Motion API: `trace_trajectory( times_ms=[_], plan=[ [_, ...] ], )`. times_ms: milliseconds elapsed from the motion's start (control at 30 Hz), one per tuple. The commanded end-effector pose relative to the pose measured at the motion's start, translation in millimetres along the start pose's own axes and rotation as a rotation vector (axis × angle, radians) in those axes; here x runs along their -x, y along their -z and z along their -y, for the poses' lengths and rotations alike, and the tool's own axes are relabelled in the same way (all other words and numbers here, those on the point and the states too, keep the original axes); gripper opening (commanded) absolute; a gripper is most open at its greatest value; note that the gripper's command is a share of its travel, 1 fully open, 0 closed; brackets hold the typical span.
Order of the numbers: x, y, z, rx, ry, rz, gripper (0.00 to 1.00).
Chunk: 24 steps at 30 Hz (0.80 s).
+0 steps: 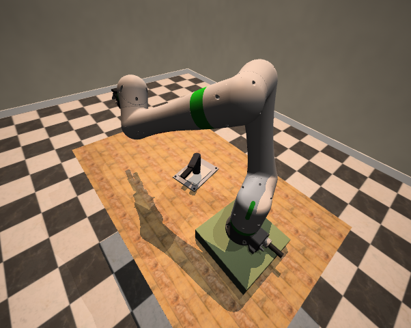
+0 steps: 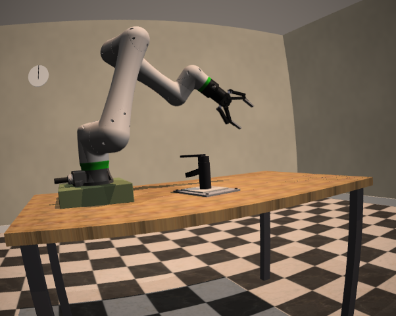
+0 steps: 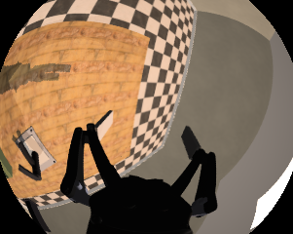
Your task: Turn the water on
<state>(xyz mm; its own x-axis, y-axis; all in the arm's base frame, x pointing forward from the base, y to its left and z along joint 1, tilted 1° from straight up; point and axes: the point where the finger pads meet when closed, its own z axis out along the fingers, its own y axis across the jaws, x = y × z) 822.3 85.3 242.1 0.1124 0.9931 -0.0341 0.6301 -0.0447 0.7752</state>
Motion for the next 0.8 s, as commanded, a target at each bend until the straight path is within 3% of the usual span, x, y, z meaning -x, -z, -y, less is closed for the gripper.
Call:
trace_trajectory(
  times_ms=[0, 600, 767],
  plan=[
    [0.0, 0.2, -0.4, 0.001, 0.000, 0.000, 1.00],
    [1.8, 0.6, -0.1, -0.001, 0.001, 0.003, 1.00],
    [49.2, 14.3, 12.0, -0.050, 0.040, 0.072, 1.00]
  ],
)
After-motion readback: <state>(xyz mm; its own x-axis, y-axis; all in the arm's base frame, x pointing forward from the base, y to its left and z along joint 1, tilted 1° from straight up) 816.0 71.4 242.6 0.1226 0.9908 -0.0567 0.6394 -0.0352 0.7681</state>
